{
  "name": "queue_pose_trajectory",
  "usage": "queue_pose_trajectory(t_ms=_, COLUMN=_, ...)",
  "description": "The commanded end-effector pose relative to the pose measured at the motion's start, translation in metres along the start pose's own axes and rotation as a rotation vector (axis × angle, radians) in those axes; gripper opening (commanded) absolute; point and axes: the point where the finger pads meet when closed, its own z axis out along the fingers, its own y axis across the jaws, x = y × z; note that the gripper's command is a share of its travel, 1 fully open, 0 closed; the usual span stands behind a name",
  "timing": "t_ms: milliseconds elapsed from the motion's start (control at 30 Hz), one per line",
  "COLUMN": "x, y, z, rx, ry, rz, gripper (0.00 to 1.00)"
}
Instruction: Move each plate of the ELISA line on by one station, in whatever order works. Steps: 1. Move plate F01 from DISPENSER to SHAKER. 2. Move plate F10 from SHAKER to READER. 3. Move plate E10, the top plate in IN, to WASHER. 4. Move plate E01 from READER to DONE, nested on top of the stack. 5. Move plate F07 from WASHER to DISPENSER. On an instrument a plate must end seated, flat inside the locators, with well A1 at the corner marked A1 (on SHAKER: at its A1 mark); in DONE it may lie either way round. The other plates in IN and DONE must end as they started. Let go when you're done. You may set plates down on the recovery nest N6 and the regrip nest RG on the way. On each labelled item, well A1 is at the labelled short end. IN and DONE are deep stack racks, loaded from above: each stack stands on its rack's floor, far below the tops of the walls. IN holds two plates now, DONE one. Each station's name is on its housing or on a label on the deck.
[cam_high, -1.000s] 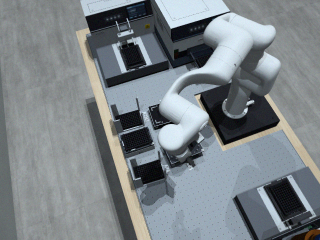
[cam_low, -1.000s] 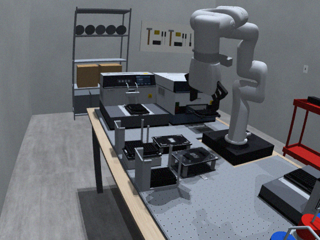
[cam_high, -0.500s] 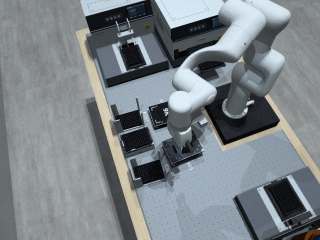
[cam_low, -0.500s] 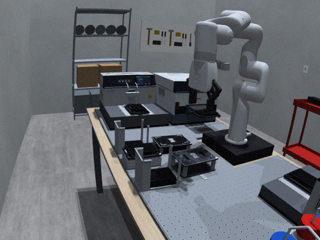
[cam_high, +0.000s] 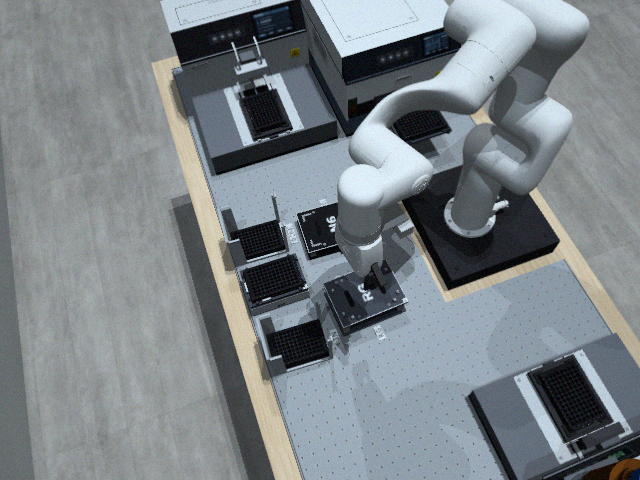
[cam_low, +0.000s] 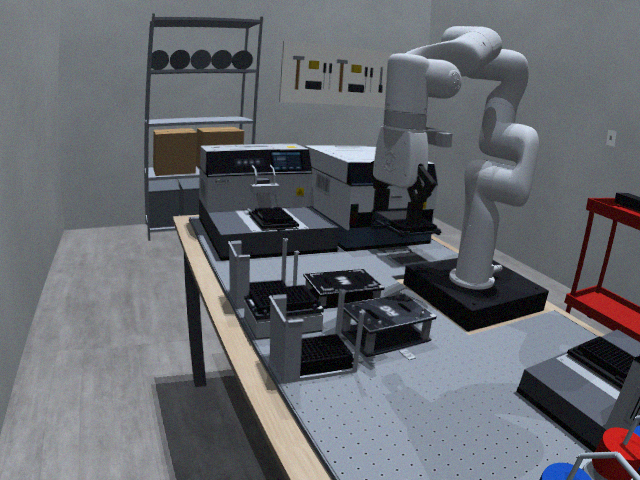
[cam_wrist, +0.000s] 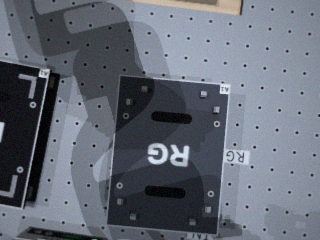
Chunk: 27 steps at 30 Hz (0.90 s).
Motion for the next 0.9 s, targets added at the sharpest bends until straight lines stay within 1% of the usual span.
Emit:
queue_pose_trajectory(t_ms=0, x=0.005, y=-0.011, z=0.003, rx=-0.001, ry=-0.005, rz=0.0, gripper=1.0)
queue_pose_trajectory(t_ms=333, x=0.021, y=-0.038, z=0.016, rx=-0.001, ry=-0.005, rz=0.0, gripper=1.0)
queue_pose_trajectory(t_ms=400, x=0.021, y=-0.038, z=0.016, rx=-0.001, ry=-0.005, rz=0.0, gripper=1.0)
queue_pose_trajectory(t_ms=867, x=0.043, y=-0.075, z=0.033, rx=-0.001, ry=-0.005, rz=0.0, gripper=1.0)
